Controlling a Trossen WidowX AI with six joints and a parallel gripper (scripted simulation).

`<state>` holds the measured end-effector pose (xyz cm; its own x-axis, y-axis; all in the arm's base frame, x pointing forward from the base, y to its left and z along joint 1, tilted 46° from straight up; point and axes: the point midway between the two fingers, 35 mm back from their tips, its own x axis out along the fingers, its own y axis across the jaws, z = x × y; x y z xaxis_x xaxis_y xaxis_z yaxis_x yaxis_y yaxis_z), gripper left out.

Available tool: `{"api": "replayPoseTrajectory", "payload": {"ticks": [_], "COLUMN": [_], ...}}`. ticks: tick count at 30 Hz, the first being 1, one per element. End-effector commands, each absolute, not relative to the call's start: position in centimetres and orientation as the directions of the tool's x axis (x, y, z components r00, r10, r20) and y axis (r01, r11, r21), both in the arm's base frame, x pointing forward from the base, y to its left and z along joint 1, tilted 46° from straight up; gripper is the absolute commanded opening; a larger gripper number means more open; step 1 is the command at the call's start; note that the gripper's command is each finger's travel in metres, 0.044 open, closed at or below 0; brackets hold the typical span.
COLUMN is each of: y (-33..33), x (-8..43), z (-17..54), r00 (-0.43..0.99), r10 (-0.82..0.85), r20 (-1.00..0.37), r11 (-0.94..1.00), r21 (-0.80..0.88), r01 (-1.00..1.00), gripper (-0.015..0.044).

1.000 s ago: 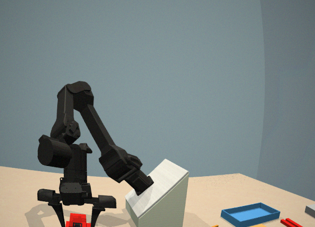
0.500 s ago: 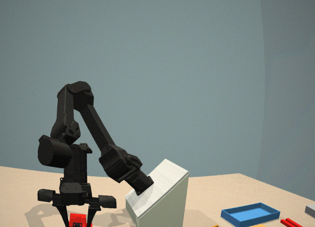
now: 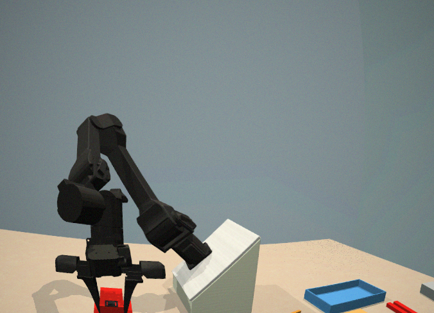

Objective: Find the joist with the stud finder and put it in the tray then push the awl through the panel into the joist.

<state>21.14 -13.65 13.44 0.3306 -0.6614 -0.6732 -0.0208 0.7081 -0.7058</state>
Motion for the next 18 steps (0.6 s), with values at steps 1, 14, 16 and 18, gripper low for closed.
{"api": "replayPoseTrajectory", "payload": {"ticks": [1,14,16,18], "y": [-12.7,-9.0,-8.5,-8.1], "x": [21.6,21.0,20.8,20.6], "z": [14.9,18.5,19.1,19.7], "r00": [0.344,0.343,0.345,0.348], "r10": [-0.661,-0.664,-0.666,-0.669], "r20": [-0.667,-0.665,-0.661,-0.657], "r11": [0.708,0.705,0.702,0.698], "r21": [-0.706,-0.709,-0.712,-0.716], "r01": [-0.008,-0.01,-0.01,-0.01], "gripper": [0.0,0.0,0.0,0.0]}}
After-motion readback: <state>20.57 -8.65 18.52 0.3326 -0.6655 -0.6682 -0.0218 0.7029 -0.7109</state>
